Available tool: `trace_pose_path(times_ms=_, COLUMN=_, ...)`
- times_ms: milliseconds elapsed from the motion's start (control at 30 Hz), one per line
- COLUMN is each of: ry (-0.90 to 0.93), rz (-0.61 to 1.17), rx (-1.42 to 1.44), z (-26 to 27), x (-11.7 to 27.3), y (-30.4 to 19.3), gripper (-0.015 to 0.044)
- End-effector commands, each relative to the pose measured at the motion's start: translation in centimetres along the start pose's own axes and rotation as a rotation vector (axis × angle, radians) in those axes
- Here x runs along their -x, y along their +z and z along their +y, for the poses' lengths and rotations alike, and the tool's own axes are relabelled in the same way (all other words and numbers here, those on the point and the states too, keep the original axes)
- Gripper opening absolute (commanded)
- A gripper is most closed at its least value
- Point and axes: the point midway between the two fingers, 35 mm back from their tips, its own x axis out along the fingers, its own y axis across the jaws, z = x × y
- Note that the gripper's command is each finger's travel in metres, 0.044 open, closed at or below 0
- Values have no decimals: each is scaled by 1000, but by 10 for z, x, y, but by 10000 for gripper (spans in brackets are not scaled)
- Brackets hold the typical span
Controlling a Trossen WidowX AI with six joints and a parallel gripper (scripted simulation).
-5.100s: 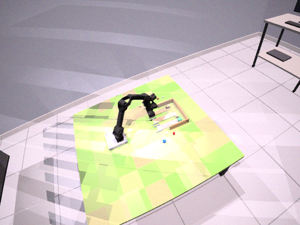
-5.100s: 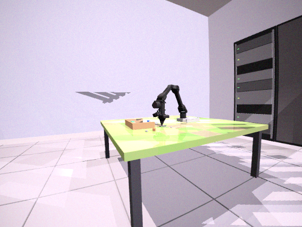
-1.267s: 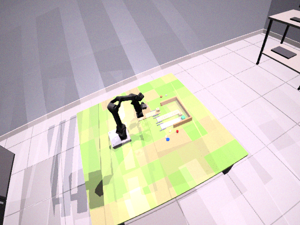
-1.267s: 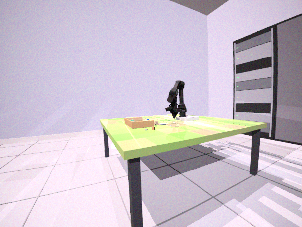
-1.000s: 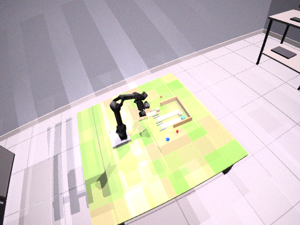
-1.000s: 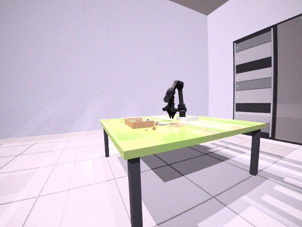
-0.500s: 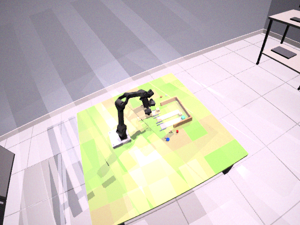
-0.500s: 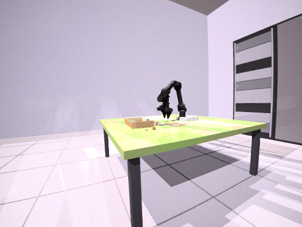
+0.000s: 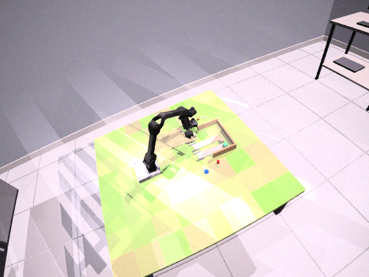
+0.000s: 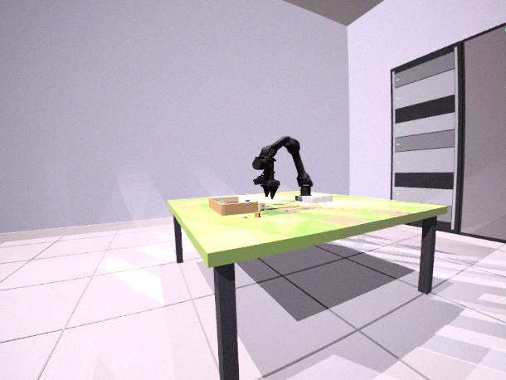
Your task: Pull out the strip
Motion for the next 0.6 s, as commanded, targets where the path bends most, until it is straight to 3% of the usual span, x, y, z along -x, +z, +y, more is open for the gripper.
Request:
trace_pose_path(times_ms=0, ry=6, rz=-1, rx=4, z=3, x=3, y=15, gripper=440)
trace_pose_path(times_ms=300, ry=6, rz=-4, rx=4, z=10, x=9, y=43, gripper=440)
trace_pose_path(times_ms=567, ry=6, rz=-4, rx=4, z=10, x=-2, y=44, gripper=250)
